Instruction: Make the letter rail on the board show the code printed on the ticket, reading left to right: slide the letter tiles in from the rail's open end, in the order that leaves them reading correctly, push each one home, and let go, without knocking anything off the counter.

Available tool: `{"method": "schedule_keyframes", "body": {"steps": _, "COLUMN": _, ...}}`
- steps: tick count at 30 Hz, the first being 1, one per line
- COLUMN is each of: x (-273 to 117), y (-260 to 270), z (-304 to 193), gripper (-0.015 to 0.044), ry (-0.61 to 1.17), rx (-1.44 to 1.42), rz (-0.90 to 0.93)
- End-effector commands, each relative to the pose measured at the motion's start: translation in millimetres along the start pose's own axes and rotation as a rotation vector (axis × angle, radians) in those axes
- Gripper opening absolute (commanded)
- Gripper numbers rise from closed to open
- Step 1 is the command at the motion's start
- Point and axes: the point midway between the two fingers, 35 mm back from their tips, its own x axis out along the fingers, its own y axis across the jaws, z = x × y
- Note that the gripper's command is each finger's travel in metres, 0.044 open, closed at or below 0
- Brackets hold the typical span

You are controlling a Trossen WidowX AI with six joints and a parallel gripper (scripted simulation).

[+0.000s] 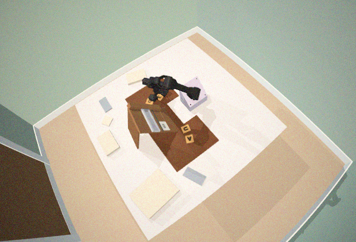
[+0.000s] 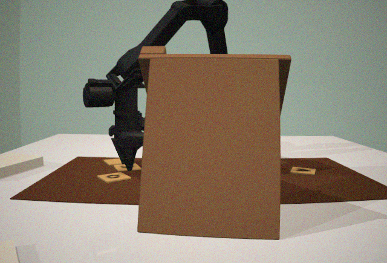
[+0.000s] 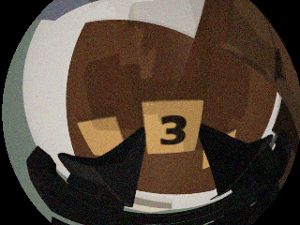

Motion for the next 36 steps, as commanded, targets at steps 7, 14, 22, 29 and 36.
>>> {"method": "schedule_keyframes", "body": {"steps": 7, "x": -6, "y": 0, "z": 0, "gripper": 0.0, "ry": 0.004, "rx": -0.005, "rz": 0.0}}
{"method": "schedule_keyframes", "body": {"steps": 14, "x": -8, "y": 0, "z": 1, "gripper": 0.0, "ry": 0.004, "rx": -0.005, "rz": 0.0}}
{"method": "schedule_keyframes", "body": {"steps": 22, "x": -11, "y": 0, "z": 1, "gripper": 0.0, "ry": 0.004, "rx": -0.004, "rz": 0.0}}
{"method": "schedule_keyframes", "body": {"steps": 29, "x": -13, "y": 0, "z": 2, "gripper": 0.0, "ry": 0.004, "rx": -0.004, "rz": 0.0}}
{"method": "schedule_keyframes", "body": {"steps": 36, "x": -16, "y": 0, "z": 2, "gripper": 0.0, "ry": 0.004, "rx": -0.004, "rz": 0.001}}
